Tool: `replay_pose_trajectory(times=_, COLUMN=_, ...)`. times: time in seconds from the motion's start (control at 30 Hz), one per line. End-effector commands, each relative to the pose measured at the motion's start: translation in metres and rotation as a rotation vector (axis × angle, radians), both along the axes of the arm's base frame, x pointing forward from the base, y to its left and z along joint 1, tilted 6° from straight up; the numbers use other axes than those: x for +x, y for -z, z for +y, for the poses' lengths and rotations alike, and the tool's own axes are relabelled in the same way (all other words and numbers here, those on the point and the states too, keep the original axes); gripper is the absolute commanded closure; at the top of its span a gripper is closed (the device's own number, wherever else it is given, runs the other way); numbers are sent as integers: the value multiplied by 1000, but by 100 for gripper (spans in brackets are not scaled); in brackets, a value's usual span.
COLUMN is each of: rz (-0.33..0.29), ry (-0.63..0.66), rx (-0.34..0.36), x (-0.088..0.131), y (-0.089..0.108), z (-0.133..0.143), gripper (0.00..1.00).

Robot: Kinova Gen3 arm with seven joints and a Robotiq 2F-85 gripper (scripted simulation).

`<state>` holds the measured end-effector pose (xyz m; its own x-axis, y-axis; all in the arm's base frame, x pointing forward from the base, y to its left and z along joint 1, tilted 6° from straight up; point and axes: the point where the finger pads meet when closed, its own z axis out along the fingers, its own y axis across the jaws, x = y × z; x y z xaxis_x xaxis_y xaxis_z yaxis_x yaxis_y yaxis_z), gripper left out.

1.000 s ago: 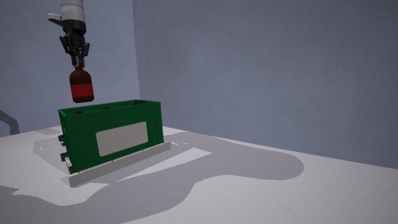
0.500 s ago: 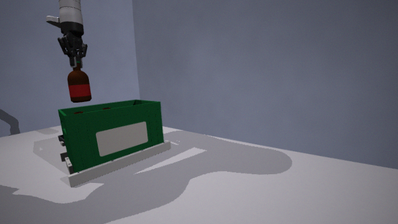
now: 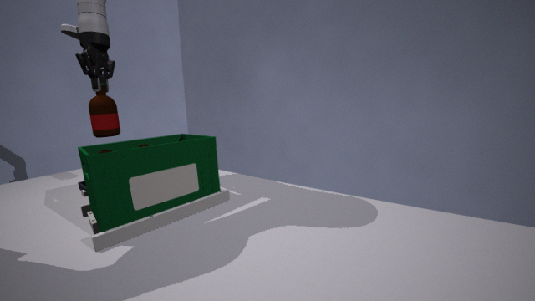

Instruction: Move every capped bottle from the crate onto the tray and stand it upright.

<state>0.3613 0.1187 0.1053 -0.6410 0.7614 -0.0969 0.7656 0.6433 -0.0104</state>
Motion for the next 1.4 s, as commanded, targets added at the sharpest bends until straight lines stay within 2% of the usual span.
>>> replay_pose_trajectory(times=0.0, rz=2, ry=-8, rx=-5, x=0, y=1, z=5, gripper=100)
replay_pose_trajectory(times=1.37, rz=-1, ry=-7, rx=-4, x=-2, y=5, z=65, gripper=100)
